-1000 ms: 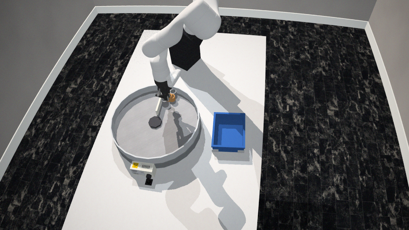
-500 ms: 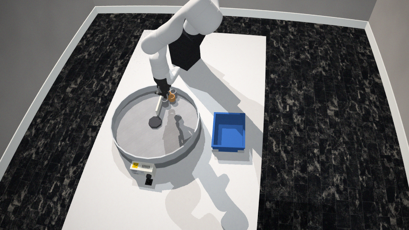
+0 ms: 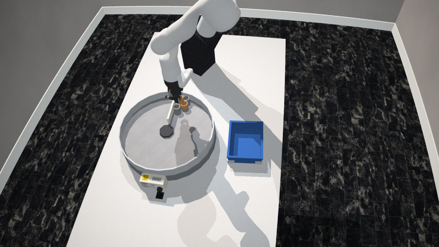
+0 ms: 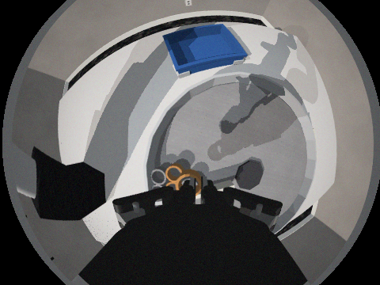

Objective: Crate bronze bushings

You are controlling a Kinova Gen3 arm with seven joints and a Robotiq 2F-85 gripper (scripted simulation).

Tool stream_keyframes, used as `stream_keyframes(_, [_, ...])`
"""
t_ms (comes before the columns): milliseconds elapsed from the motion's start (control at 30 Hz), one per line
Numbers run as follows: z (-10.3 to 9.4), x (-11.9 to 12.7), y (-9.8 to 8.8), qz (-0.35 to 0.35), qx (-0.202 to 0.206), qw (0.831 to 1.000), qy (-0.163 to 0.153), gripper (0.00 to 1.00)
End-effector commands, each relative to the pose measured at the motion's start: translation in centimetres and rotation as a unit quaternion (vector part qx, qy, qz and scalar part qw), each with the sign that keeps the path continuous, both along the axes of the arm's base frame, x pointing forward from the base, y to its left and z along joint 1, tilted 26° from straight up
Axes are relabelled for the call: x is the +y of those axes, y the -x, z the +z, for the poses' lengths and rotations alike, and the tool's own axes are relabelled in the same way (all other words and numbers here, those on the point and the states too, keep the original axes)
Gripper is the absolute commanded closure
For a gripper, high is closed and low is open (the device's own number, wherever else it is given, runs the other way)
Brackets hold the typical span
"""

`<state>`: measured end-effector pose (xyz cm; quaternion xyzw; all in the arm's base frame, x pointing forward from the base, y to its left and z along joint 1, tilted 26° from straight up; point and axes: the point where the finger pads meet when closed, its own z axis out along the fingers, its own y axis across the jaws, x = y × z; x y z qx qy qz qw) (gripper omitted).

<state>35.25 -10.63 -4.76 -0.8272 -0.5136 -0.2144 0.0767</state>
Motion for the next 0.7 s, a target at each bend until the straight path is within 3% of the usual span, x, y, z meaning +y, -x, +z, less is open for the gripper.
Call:
stream_keyframes(0, [0.1,-0.1,-0.1,0.0,-0.001,1.0,0.0,1.0])
stream_keyframes(67, [0.1,-0.1,-0.1,0.0,-0.001,1.0,0.0,1.0])
stream_keyframes(233, [2.4,4.6,-1.8,0.0,-0.001,1.0,0.0,1.0])
stream_keyframes(633, [2.4,4.6,-1.8,0.0,-0.001,1.0,0.0,1.0])
stream_keyframes(667, [2.8,5.5,-2.1,-0.001,0.0,1.0,0.0,1.0])
